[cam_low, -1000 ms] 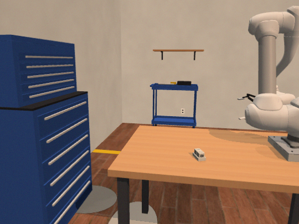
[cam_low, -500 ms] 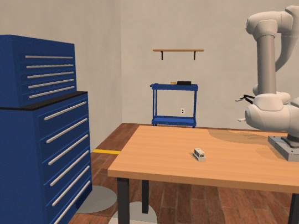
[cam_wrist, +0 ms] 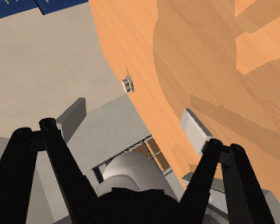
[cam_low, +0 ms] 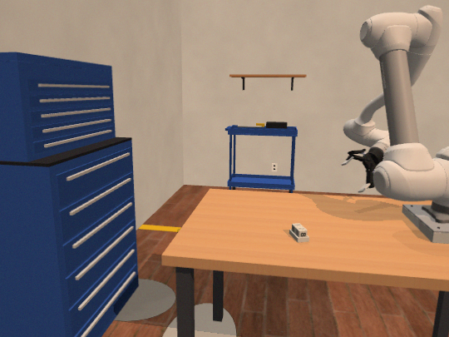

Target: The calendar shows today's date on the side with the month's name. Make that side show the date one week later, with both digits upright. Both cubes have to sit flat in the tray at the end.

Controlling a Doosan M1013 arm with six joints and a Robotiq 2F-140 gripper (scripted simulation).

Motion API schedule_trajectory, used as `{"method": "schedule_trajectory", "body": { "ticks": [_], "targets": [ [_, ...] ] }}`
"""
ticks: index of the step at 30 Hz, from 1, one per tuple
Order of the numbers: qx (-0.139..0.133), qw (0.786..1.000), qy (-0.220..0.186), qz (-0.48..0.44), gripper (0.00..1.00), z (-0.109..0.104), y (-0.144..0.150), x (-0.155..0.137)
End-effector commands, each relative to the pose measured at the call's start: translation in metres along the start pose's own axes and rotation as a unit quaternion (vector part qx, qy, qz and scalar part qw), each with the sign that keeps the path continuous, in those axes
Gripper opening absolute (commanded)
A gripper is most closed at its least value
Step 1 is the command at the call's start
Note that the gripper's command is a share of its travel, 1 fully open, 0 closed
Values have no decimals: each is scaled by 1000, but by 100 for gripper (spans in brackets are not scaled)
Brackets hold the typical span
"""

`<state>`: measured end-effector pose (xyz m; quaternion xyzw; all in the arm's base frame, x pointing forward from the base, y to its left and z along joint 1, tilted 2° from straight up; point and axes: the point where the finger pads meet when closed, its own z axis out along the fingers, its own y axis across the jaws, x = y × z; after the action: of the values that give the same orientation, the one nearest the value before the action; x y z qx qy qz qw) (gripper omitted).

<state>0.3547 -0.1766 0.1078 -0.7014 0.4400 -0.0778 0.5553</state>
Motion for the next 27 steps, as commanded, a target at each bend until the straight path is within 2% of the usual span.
{"method": "schedule_trajectory", "body": {
  "ticks": [1,2,3,6,8,10,11,12,13,14,15,16,17,18,19,20,23,25,26,27],
  "targets": [
    [-63,996,-45,38,100,26,5,-5],
    [-71,995,-49,42,100,29,5,-6],
    [-97,992,-61,54,100,38,7,-8],
    [-101,991,-63,56,100,39,7,-8],
    [-166,979,-84,82,100,60,11,-12],
    [-195,972,-90,92,100,68,12,-13],
    [-200,971,-91,94,100,70,12,-13],
    [-232,962,-95,103,100,80,13,-15],
    [-234,962,-95,104,100,80,13,-15],
    [-268,952,-96,112,100,90,13,-16],
    [-268,952,-96,113,100,90,13,-16],
    [-302,941,-94,120,100,101,13,-16],
    [-302,941,-94,120,100,101,13,-16],
    [-334,930,-89,125,100,111,12,-17],
    [-334,930,-89,125,100,111,12,-17],
    [-365,918,-81,128,100,122,10,-17],
    [-365,918,-81,128,100,122,10,-17],
    [-422,895,-58,130,100,145,3,-17],
    [-422,895,-58,130,100,145,3,-17],
    [-447,884,-43,129,100,157,-1,-17]
  ]
}}
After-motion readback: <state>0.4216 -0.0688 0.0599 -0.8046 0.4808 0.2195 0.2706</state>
